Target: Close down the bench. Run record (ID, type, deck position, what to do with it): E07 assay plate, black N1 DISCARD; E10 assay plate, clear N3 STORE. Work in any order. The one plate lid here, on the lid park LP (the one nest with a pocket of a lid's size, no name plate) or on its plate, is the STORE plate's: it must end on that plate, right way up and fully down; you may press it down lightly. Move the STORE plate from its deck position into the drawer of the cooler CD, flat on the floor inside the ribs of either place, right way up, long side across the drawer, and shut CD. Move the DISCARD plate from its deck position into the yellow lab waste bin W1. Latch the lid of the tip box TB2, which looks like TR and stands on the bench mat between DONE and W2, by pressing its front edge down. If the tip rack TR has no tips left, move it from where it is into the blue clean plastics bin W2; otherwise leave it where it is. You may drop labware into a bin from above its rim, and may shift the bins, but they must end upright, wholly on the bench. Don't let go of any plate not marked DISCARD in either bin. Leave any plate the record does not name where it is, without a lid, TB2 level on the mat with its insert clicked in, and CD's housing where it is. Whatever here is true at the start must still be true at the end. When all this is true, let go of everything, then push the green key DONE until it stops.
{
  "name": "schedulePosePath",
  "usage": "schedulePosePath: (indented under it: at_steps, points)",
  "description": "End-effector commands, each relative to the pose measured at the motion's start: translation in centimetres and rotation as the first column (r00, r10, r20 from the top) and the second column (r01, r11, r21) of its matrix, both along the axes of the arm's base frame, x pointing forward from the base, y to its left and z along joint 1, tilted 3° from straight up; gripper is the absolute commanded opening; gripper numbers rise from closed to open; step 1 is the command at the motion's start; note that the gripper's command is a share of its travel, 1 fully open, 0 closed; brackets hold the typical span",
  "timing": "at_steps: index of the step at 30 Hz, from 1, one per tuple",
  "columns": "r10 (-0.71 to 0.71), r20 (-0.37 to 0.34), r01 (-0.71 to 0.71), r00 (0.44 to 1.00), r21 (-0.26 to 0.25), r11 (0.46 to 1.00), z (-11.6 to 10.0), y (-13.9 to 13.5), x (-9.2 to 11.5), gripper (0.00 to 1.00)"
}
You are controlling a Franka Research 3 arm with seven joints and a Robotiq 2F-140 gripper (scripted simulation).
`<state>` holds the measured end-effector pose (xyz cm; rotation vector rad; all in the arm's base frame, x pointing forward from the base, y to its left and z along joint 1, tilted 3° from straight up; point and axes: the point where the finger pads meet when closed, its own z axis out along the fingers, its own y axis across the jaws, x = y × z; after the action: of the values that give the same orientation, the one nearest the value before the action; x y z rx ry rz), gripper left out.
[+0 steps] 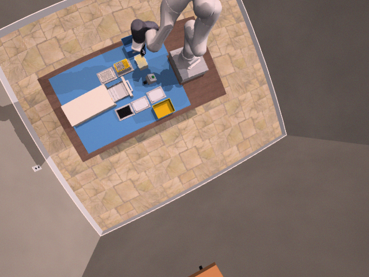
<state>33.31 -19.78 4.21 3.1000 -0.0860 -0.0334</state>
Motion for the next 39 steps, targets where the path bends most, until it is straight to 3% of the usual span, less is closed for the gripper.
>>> schedulePosePath:
  at_steps: [1, 11, 30, 31, 39]
  points:
    - [-0.016, -0.015, 0.016, 1.0, 0.003, 1.0, 0.6, 0.1, -0.4, 0.0]
    - [-0.016, -0.015, 0.016, 1.0, 0.003, 1.0, 2.2, 0.2, -0.4, 0.0]
    - [-0.016, -0.015, 0.016, 1.0, 0.003, 1.0, 2.2, 0.2, -0.4, 0.0]
    - [-0.007, -0.016, 0.007, 1.0, 0.003, 1.0, 2.1, 0.4, 0.0, 0.87]
    - [-0.007, -0.016, 0.007, 1.0, 0.003, 1.0, 1.6, 1.6, 2.0, 0.87]
